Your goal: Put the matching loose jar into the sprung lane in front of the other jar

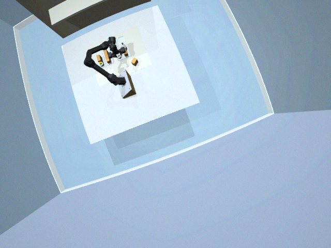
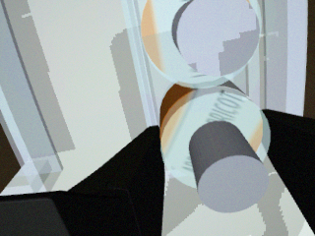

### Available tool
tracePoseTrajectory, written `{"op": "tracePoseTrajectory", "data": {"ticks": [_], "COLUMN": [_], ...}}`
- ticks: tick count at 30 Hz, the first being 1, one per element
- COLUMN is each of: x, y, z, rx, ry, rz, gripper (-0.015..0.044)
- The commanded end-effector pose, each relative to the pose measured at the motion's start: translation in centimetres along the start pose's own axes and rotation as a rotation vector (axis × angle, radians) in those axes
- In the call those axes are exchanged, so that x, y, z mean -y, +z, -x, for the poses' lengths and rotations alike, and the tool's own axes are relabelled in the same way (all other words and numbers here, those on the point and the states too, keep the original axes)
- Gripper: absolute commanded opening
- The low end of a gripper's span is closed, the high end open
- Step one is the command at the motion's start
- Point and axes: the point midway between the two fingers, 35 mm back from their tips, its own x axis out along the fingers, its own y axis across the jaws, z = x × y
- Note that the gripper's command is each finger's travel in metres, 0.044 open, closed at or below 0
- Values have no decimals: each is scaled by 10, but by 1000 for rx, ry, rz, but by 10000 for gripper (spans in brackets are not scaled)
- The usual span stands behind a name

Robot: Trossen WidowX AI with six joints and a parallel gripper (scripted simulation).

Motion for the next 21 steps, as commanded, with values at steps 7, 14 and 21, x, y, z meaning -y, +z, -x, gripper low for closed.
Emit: {"op": "tracePoseTrajectory", "data": {"ticks": [7,14,21], "x": [-1,-2,-2], "y": [2,2,1], "z": [-3,-5,-7], "rx": [9,9,9], "ry": [6,6,6], "rz": [6,6,6], "gripper": [0,0,0]}}
